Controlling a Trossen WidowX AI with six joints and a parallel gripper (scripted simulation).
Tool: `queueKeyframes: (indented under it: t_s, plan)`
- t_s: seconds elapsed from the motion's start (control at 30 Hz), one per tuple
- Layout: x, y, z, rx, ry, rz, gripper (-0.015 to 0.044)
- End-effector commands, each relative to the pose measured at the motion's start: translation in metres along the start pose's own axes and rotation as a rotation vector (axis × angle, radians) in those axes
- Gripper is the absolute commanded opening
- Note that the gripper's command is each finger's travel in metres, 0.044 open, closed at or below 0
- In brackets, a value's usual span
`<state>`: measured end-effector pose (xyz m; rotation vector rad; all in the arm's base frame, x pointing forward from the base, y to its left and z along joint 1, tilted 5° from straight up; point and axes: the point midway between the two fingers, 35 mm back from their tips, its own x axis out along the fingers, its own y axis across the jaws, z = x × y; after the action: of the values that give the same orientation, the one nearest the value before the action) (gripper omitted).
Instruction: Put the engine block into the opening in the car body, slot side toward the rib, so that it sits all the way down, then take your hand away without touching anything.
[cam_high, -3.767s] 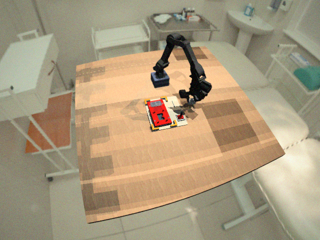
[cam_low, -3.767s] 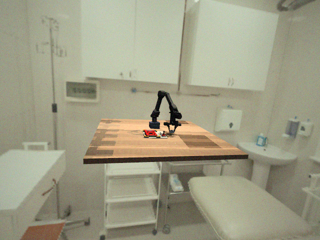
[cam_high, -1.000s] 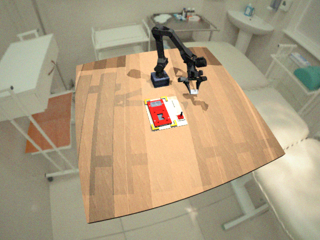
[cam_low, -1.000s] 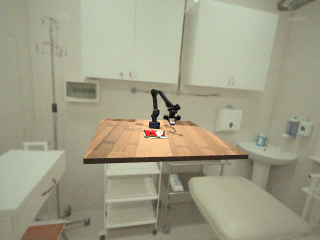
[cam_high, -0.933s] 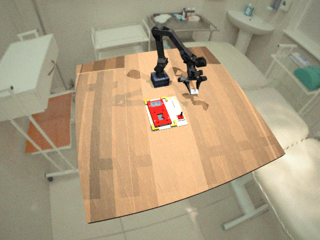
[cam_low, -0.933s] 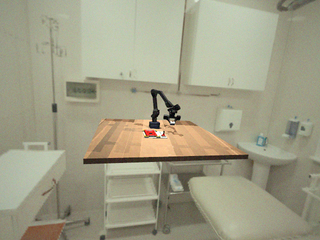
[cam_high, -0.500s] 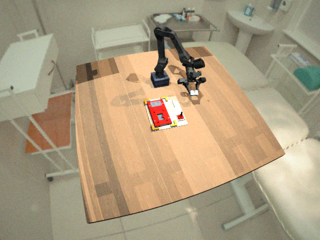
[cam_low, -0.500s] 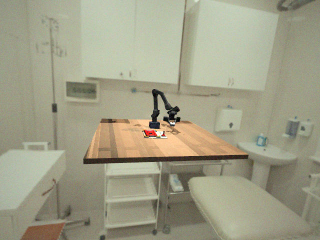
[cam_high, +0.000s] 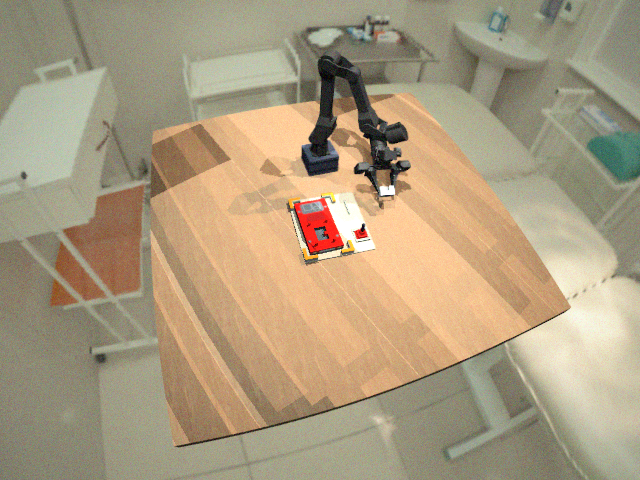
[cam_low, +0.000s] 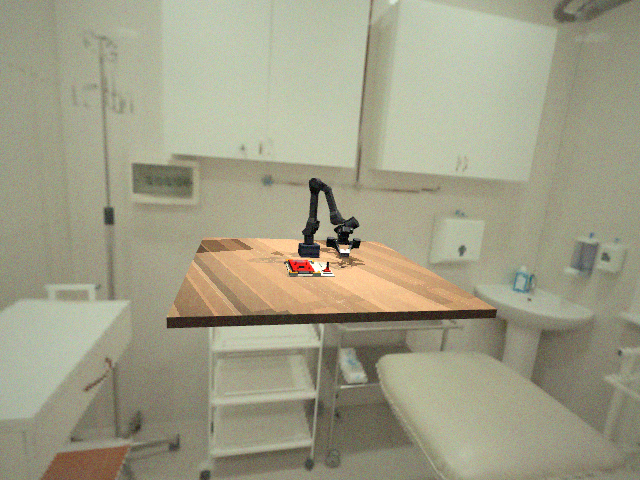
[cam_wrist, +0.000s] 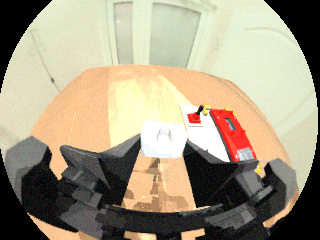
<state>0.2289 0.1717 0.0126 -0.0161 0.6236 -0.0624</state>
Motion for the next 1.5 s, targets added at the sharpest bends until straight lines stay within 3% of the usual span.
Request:
queueKeyframes:
  t_s: [0.0, 1.47]
  plan:
    - [0.004, -0.001, -0.007, 0.002, -0.003, -0.005, 0.0000]
    - [0.036, -0.002, -0.056, 0.001, -0.002, -0.006, 0.0000]
